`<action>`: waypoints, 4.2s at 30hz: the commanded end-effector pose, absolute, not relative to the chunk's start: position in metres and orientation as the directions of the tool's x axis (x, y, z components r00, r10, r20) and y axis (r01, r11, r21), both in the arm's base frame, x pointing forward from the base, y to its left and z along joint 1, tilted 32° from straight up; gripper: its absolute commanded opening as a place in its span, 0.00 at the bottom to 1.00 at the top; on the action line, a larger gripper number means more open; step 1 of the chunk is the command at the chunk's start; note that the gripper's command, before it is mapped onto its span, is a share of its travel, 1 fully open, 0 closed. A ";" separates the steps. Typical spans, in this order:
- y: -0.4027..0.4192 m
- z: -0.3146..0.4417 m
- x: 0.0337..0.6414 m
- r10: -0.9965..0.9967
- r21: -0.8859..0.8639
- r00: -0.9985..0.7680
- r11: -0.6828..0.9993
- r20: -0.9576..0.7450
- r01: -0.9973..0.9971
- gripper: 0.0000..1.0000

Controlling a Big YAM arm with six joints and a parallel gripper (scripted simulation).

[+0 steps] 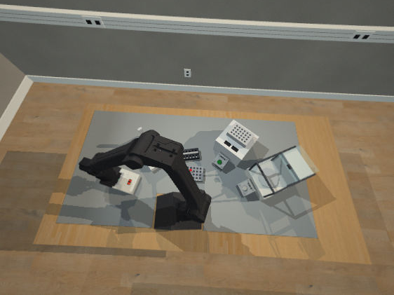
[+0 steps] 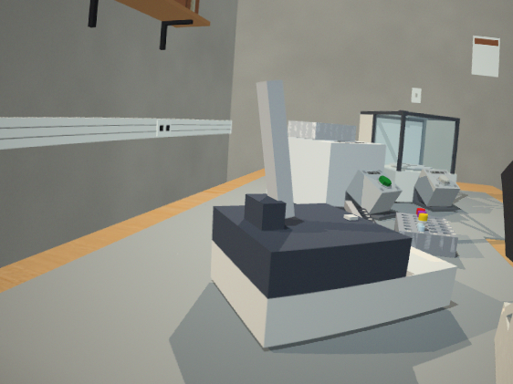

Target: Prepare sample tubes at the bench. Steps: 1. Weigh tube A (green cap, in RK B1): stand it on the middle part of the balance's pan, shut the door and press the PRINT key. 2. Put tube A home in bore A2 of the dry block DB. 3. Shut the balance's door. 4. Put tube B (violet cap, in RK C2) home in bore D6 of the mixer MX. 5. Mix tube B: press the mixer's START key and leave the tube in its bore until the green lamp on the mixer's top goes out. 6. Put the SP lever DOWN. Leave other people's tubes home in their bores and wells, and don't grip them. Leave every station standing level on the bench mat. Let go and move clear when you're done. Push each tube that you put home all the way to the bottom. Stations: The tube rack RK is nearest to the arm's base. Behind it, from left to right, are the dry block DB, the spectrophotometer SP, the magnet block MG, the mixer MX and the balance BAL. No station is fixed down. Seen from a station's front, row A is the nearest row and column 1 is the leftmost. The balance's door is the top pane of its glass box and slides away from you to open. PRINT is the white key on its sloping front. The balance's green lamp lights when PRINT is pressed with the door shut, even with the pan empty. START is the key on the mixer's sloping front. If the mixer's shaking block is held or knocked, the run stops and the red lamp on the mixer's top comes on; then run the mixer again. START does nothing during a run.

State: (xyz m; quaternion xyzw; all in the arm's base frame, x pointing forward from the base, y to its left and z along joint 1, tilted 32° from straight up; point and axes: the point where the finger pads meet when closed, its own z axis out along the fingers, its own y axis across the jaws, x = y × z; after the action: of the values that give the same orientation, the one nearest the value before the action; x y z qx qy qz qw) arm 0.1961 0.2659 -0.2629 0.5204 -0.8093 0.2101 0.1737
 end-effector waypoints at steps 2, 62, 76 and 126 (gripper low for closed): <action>0.278 -0.263 0.204 -0.780 -0.161 -0.403 0.373 0.479 -0.914 0.09; 0.287 -0.245 0.202 -0.773 -0.161 -0.401 0.372 0.491 -0.914 0.36; 0.320 -0.226 0.213 -0.795 -0.168 -0.411 0.376 0.447 -0.911 0.36; 0.311 -0.215 0.208 -0.781 -0.161 -0.403 0.374 0.477 -0.914 0.36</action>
State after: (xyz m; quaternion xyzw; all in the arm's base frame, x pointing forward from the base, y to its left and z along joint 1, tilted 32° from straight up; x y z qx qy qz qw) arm 0.2016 0.2975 -0.2188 0.5204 -0.8091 0.2099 0.1747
